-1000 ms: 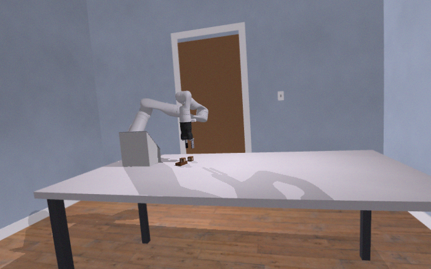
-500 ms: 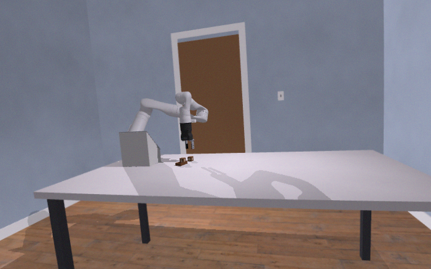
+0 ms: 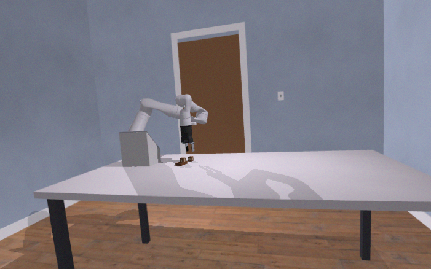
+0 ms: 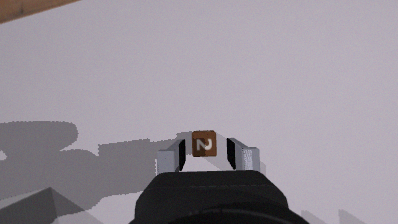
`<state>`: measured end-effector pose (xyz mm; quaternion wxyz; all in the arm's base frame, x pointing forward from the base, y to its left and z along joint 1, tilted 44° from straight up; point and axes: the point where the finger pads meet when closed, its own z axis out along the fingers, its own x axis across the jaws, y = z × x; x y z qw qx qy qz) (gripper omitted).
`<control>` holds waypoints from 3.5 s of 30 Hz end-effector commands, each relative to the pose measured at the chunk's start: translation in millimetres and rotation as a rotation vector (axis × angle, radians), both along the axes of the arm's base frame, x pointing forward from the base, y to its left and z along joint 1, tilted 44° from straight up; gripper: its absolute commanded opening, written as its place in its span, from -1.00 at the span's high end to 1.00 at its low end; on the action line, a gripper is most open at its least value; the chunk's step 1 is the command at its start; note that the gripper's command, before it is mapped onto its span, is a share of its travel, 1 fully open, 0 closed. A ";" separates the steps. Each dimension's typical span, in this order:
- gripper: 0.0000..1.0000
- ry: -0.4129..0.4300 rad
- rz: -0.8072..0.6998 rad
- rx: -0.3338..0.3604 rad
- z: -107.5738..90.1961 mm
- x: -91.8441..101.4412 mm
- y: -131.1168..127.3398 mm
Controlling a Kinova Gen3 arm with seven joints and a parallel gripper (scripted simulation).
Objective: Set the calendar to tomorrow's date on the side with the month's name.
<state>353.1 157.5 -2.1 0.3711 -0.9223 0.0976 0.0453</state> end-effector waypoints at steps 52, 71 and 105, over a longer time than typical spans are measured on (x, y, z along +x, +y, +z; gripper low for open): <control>-0.74 0.001 0.003 -0.001 -20.5 -1.9 19.5; -0.74 0.001 0.003 -0.001 -20.6 -1.9 19.6; -0.74 0.001 0.003 -0.001 -40.7 -2.2 38.9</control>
